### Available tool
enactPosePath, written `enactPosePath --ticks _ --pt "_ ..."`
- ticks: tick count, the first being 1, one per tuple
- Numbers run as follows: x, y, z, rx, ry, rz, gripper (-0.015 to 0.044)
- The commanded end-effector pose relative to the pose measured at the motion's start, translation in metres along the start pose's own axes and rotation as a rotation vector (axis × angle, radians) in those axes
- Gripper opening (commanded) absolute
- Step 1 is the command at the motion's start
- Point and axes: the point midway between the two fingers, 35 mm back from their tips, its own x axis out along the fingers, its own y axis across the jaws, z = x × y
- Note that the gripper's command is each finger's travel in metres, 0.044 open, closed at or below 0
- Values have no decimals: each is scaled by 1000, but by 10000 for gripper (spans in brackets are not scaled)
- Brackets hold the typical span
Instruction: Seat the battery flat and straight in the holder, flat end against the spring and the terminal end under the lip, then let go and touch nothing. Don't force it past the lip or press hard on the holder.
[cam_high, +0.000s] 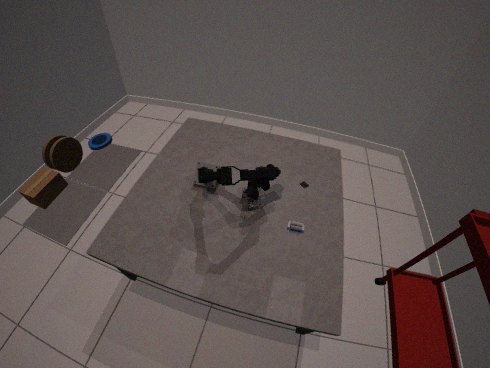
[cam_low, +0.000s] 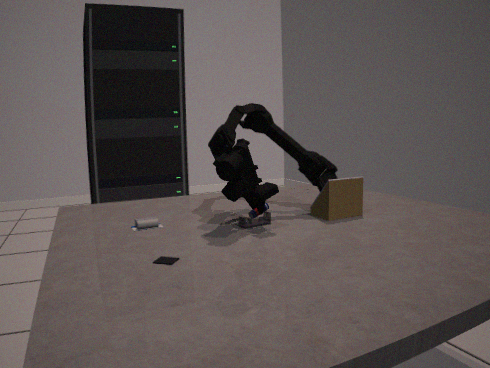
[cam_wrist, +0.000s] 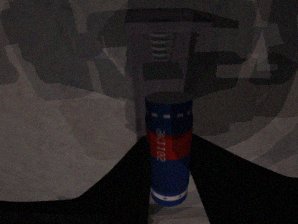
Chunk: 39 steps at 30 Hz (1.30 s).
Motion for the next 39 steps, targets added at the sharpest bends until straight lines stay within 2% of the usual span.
enactPosePath --ticks 1,19,39 --pt "1 2 3 2 33 5 77" --pt "8 1 9 1 161 1 77" --pt "6 1 22 2 159 1 77"
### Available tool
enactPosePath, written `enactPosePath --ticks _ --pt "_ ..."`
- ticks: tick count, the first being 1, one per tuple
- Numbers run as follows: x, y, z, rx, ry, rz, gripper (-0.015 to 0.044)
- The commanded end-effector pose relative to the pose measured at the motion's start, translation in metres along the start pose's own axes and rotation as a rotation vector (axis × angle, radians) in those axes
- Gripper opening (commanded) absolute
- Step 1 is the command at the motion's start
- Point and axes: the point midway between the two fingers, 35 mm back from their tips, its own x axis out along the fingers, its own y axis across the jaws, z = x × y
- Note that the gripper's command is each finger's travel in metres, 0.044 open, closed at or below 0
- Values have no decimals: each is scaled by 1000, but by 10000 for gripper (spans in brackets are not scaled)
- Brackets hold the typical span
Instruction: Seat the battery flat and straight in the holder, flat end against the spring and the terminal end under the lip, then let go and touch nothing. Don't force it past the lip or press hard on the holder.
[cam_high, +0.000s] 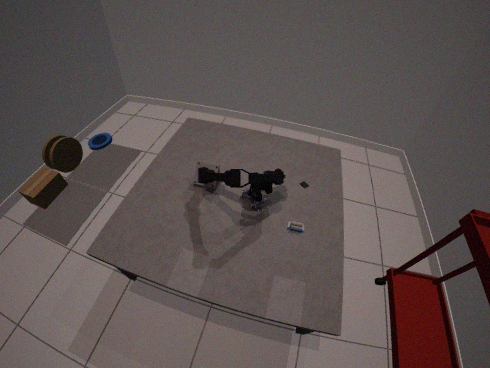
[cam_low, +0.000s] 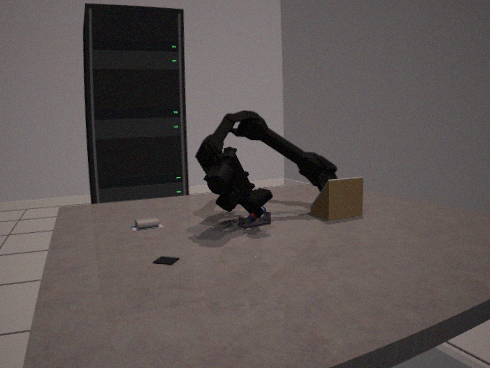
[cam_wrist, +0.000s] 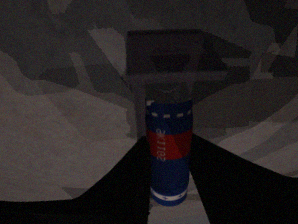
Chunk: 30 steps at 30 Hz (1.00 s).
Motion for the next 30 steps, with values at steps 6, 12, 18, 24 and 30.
enactPosePath --ticks 6,12,18,24,30 --pt "-3 1 8 1 -1 0 77" --pt "-5 1 11 0 0 0 77" --pt "-7 1 14 -1 -3 1 77" --pt "-6 1 14 -2 -16 3 77" --pt "-5 2 14 -3 -46 7 77"
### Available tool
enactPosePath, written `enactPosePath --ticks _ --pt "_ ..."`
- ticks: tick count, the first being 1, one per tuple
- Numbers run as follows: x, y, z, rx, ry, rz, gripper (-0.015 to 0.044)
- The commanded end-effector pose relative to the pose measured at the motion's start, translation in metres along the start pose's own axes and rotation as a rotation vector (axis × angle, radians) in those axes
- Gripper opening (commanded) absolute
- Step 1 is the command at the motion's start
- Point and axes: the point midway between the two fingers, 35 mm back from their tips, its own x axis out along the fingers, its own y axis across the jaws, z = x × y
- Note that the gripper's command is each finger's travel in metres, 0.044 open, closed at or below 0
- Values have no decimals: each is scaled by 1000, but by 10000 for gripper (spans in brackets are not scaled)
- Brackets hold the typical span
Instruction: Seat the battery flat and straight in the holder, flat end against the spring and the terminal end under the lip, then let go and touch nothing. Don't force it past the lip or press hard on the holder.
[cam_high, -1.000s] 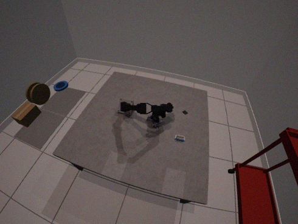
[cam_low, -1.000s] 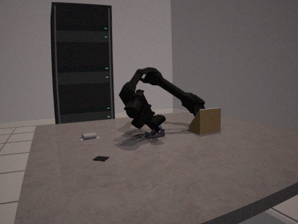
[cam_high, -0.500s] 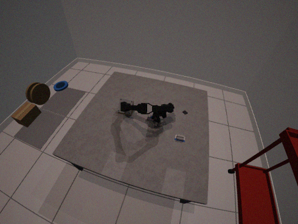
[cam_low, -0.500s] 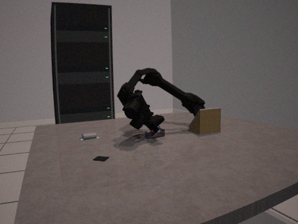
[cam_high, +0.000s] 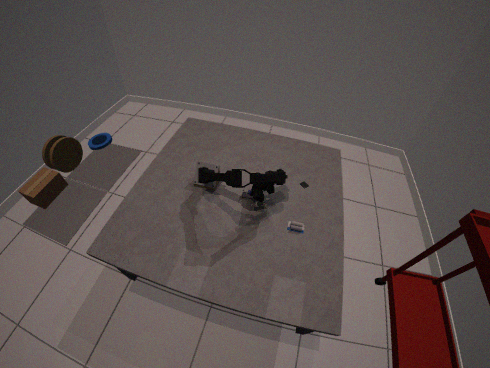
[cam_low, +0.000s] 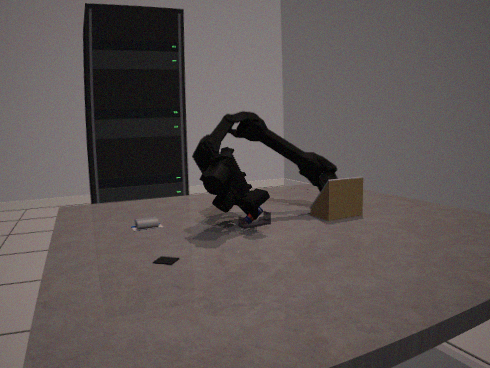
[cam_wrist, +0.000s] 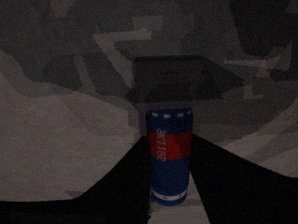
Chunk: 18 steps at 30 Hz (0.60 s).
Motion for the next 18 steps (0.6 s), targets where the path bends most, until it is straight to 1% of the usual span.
enactPosePath --ticks 1,18 --pt "0 0 3 4 -37 1 77" --pt "3 1 2 1 -120 12 77"
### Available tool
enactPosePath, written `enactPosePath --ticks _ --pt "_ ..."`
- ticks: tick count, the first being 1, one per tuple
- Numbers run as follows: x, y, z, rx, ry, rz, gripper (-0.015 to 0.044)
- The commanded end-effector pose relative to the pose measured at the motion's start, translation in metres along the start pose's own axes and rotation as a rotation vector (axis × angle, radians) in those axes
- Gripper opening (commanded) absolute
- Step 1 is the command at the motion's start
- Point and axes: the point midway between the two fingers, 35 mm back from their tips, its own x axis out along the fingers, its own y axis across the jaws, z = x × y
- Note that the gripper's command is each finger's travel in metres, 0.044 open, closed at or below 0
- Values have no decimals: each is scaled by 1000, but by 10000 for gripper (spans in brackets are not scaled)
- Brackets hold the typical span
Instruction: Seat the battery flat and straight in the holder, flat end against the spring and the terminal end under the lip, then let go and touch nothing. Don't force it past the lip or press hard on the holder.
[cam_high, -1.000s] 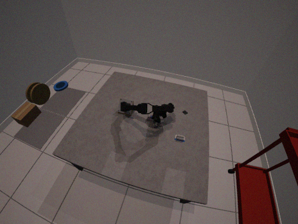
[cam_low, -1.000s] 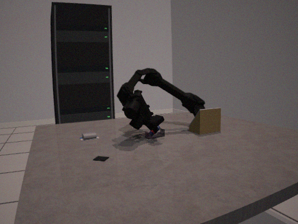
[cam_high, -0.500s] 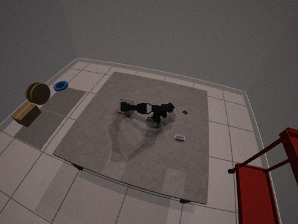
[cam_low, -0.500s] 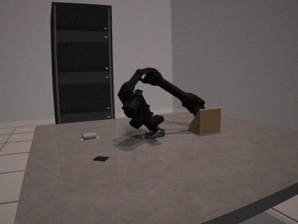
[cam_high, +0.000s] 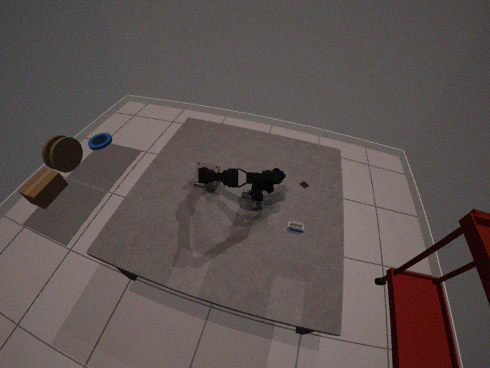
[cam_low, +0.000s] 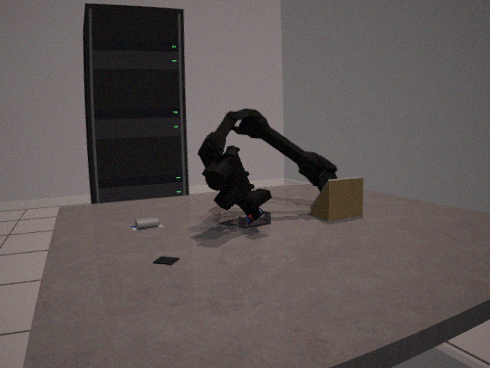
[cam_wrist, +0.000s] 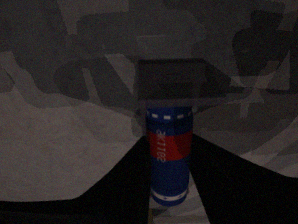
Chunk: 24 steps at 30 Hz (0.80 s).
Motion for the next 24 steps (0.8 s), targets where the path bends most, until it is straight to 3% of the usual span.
enactPosePath --ticks 1,24 --pt "1 0 4 5 -38 -1 77" --pt "4 1 1 3 -148 12 77"
